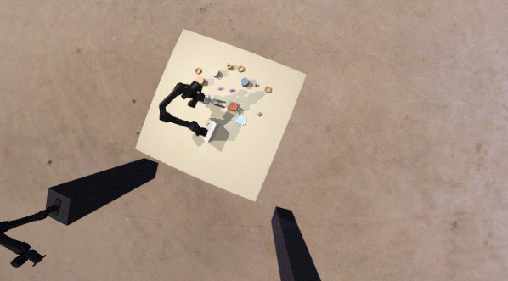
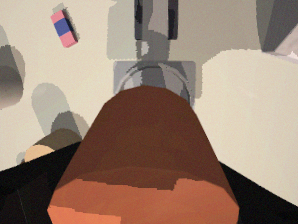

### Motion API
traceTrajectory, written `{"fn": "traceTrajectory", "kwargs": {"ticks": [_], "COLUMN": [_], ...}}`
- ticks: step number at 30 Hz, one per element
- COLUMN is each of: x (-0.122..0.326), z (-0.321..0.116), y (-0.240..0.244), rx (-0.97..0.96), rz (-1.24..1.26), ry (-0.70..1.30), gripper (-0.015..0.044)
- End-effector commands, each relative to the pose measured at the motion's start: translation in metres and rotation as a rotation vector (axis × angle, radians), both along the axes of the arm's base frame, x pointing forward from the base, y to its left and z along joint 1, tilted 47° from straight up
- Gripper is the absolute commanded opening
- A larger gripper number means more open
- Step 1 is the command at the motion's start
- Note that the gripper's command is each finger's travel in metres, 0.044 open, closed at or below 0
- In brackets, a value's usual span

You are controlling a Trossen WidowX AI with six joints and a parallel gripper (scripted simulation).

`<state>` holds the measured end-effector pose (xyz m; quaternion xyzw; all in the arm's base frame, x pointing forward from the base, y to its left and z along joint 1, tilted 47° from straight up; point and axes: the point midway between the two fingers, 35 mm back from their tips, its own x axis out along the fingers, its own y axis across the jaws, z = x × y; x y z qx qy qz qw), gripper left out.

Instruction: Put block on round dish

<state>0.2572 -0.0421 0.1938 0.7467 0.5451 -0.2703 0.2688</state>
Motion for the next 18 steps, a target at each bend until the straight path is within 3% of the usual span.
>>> {"fn": "traceTrajectory", "kwargs": {"ticks": [1, 18], "x": [0.0, -0.003], "z": [0.002, 0.007], "y": [0.013, 0.076], "rx": [-0.006, -0.019], "rz": [0.013, 0.079], "ry": [-0.003, -0.022], "gripper": [0.0, 0.0]}}
